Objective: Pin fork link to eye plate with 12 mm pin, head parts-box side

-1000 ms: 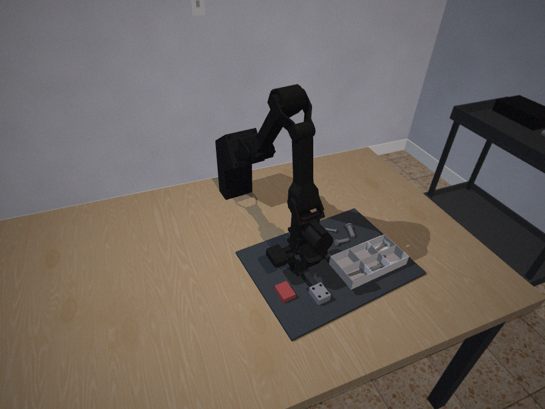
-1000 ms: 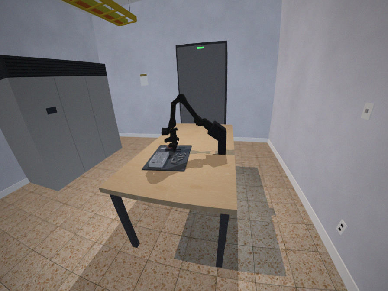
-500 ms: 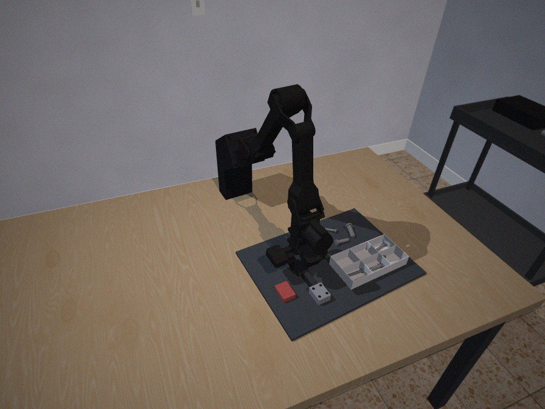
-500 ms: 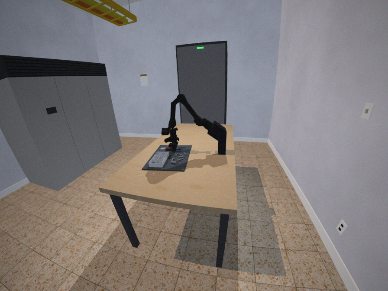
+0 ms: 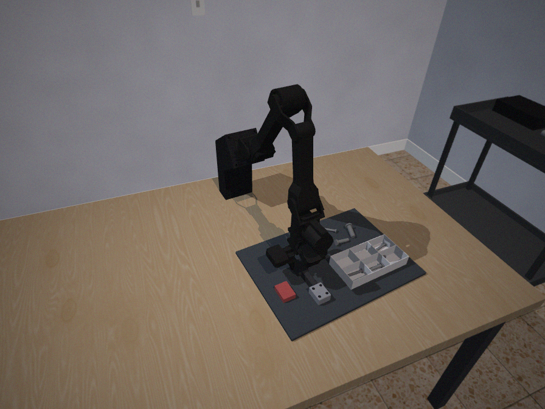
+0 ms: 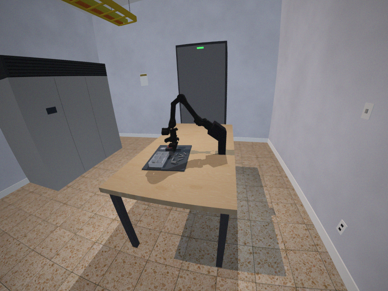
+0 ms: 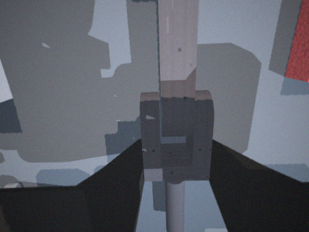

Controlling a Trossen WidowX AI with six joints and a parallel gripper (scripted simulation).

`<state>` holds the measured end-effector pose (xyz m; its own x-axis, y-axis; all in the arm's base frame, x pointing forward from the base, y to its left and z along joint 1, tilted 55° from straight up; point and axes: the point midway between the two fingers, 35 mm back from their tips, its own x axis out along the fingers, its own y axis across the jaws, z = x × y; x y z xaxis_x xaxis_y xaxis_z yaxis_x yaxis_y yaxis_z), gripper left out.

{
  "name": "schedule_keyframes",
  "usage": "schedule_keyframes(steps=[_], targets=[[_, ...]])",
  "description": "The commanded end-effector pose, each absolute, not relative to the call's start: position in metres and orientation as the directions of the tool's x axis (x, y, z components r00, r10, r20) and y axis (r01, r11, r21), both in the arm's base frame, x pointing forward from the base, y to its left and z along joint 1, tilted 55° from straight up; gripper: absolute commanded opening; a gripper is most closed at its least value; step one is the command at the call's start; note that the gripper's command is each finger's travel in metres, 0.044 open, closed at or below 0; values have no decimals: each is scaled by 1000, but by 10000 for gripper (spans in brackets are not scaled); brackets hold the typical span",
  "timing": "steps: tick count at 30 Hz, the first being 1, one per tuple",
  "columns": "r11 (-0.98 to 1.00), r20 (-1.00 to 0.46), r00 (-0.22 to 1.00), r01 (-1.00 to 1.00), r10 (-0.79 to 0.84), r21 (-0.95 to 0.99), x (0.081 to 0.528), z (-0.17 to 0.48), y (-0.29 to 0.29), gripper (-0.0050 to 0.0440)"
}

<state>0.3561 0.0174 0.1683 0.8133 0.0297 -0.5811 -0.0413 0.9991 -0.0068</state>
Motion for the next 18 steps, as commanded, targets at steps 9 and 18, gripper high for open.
schedule_keyframes(steps=[9, 18], targets=[[999, -560, 828, -39, 29, -7, 357, 178, 17, 250], [999, -563, 826, -39, 29, -7, 357, 176, 17, 250]])
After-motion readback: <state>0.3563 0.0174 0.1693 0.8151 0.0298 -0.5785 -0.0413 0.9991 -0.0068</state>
